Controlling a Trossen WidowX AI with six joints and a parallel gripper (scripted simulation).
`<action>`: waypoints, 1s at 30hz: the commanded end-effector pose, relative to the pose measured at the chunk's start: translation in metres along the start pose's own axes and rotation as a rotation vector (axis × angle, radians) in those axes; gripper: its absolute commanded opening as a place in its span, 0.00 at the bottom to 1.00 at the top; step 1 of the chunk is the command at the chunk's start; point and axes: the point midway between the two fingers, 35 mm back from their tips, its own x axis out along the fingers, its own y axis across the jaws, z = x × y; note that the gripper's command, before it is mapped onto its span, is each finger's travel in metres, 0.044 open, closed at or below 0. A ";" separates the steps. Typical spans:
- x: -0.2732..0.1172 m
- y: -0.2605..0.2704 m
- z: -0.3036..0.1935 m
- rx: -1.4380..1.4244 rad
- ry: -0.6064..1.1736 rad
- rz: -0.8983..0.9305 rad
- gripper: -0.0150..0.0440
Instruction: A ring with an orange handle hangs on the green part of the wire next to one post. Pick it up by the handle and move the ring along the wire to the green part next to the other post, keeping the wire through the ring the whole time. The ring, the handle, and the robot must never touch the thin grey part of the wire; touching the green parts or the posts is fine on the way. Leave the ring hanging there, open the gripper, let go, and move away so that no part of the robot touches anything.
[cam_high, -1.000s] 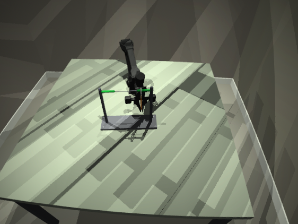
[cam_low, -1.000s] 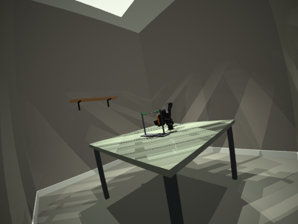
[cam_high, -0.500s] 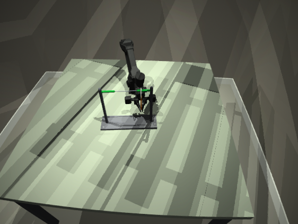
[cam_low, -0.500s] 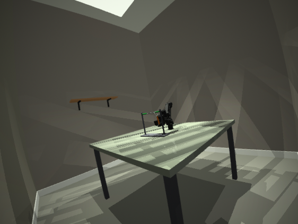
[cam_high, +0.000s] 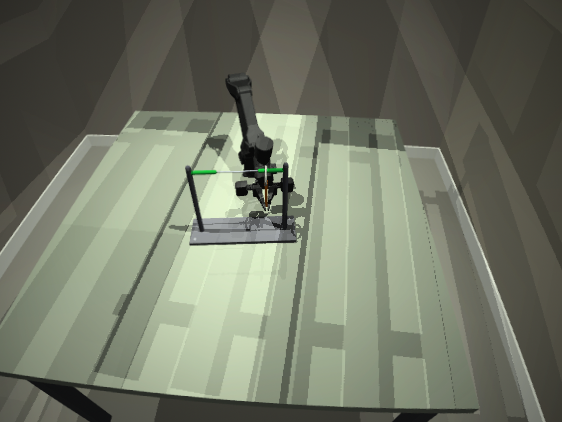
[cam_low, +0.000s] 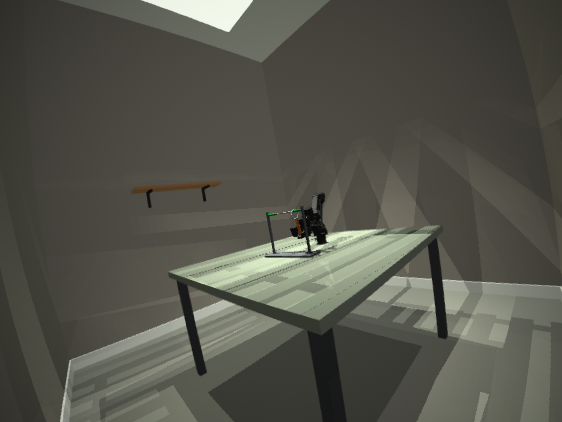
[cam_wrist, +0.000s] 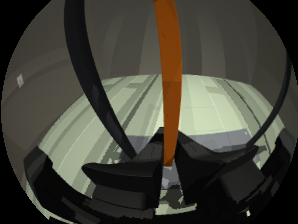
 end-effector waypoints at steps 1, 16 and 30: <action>0.000 0.000 0.000 0.000 0.000 0.000 0.36; -0.017 0.001 0.002 0.002 0.001 -0.001 0.53; -0.040 0.001 0.002 0.005 0.002 -0.003 0.53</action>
